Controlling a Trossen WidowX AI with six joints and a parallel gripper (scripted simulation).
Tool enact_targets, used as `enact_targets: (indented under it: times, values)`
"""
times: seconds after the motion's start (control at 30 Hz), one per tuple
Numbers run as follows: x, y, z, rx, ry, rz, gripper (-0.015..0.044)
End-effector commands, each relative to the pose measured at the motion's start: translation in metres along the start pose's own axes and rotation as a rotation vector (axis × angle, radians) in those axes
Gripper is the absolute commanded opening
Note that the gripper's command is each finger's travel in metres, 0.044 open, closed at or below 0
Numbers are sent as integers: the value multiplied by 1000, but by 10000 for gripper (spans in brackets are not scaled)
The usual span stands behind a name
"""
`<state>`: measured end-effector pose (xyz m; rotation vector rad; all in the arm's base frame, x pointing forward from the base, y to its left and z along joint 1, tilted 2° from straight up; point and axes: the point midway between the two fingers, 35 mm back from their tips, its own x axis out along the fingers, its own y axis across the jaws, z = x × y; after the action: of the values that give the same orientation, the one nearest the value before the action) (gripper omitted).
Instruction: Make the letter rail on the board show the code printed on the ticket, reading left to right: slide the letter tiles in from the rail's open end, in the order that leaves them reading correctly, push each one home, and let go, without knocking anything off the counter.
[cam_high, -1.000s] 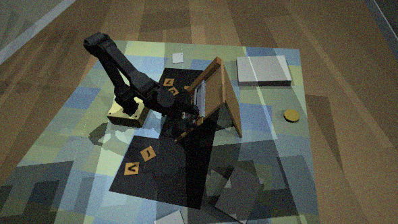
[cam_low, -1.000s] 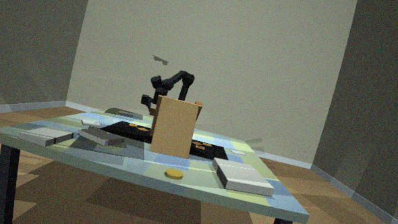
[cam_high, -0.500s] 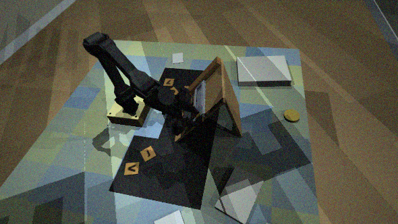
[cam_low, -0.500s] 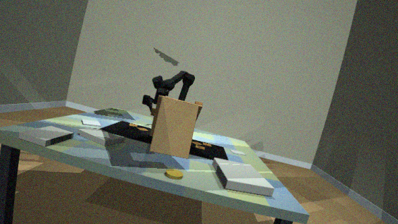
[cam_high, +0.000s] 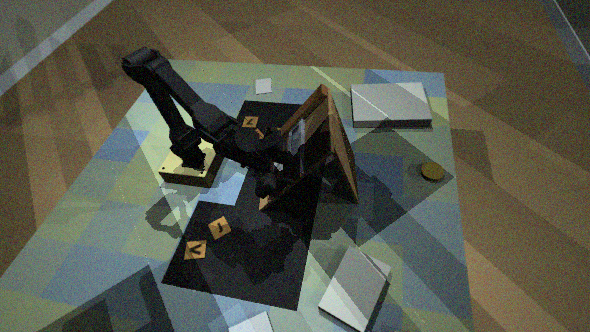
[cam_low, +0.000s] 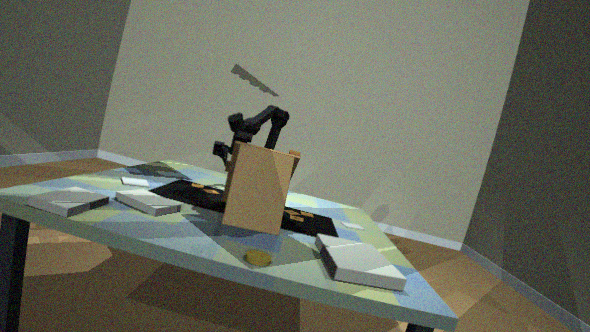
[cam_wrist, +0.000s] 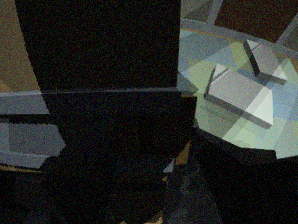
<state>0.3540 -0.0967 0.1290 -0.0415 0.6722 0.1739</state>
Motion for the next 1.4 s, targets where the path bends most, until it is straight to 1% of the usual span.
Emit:
enact_targets:
  times: [0.0, 1.37]
  values:
    - [0, 1, 1, 4, -2, -5, 0]
    - [0, 27, 1, 6, -2, -4, 0]
